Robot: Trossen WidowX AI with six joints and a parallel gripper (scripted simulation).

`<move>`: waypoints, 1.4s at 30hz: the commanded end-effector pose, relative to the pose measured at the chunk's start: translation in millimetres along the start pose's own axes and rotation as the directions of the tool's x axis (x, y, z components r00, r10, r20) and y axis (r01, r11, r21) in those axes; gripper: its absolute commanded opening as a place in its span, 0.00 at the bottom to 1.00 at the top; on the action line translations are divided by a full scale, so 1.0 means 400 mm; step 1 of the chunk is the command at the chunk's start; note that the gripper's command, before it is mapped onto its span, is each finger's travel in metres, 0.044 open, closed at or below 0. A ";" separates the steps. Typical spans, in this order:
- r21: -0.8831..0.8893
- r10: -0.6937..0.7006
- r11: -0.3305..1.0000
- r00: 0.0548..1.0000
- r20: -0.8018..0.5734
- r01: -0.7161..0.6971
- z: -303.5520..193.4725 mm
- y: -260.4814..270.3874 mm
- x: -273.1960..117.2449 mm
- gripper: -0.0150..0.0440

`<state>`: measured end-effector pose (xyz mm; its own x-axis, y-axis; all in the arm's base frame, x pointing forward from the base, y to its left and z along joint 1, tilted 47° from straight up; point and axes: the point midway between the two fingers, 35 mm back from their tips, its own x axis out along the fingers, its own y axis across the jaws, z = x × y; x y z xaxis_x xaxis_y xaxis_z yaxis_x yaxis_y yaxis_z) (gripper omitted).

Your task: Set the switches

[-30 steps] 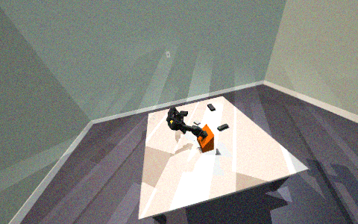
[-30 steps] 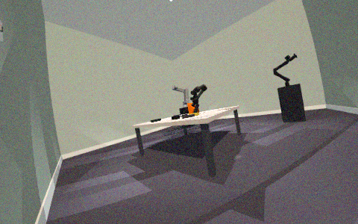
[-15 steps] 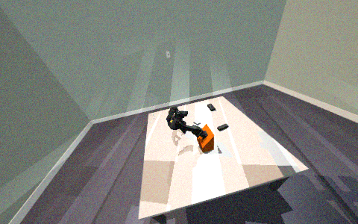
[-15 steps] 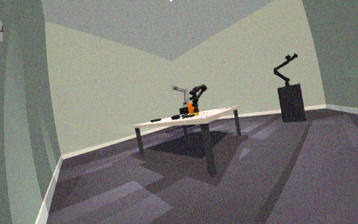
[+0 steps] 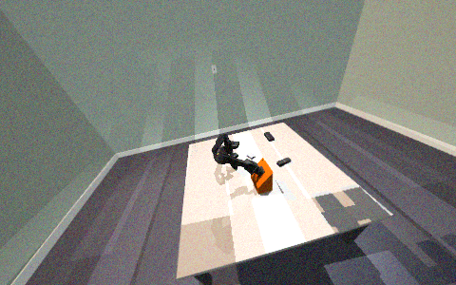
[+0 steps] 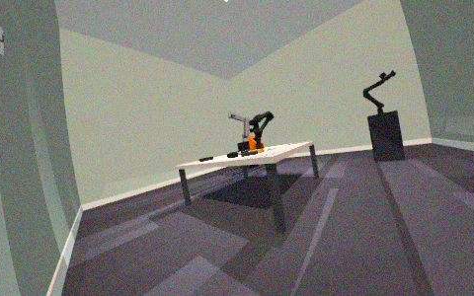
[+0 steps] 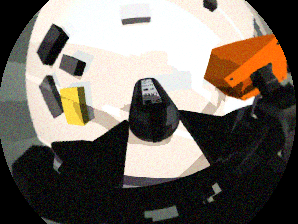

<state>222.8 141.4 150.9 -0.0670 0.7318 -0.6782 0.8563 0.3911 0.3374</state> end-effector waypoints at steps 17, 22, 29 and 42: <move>0.000 -0.018 1.000 1.000 0.002 0.018 0.047 -0.004 0.007 0.83; 0.000 -0.018 1.000 1.000 0.002 0.018 0.058 -0.004 0.007 0.83; 0.000 -0.019 1.000 1.000 0.002 0.019 0.072 -0.004 0.008 0.83; 0.000 -0.019 1.000 1.000 0.002 0.019 0.099 -0.004 0.009 0.83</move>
<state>241.0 120.4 127.3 -0.0670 0.7293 -0.6809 0.8597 0.3885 0.3316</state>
